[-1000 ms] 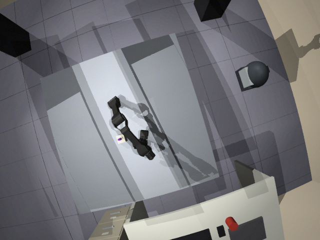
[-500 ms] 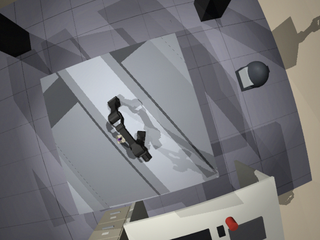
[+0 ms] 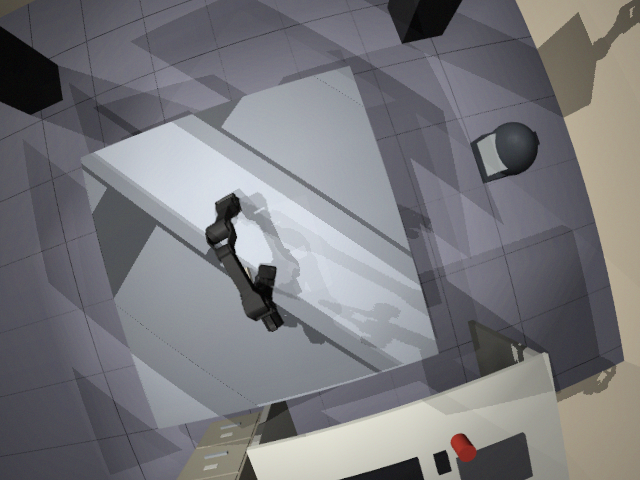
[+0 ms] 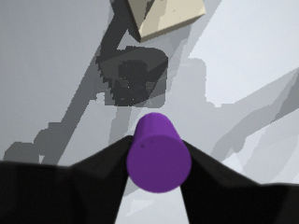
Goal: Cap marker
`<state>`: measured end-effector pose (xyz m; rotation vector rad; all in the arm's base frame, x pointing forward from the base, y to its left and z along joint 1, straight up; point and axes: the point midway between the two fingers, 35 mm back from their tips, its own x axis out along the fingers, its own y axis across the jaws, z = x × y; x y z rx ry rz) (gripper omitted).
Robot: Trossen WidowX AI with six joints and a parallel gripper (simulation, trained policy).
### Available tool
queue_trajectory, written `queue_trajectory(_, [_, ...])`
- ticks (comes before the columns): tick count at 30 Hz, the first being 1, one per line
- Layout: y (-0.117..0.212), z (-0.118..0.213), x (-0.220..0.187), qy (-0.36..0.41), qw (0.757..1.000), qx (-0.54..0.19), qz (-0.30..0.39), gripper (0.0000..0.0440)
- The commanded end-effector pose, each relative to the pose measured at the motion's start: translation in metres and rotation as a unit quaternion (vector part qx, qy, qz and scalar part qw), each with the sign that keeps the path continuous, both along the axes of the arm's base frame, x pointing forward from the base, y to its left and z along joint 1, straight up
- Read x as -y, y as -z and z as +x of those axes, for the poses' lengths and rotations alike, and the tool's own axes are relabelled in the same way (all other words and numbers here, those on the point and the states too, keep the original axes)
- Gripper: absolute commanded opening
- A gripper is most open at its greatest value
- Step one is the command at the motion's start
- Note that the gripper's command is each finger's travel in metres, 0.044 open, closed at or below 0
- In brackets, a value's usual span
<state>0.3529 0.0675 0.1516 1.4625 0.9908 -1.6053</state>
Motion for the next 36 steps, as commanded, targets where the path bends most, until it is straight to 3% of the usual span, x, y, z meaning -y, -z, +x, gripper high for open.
queue_trajectory(1, [-0.012,-0.006,0.014,0.008,1.0,0.001,0.006,0.0066])
queue_trajectory(20, [-0.032,-0.031,0.097,0.074,0.997,0.007,0.012,0.0024])
queue_trajectory(36, [-0.023,-0.05,0.103,0.085,0.996,-0.011,0.021,0.0])
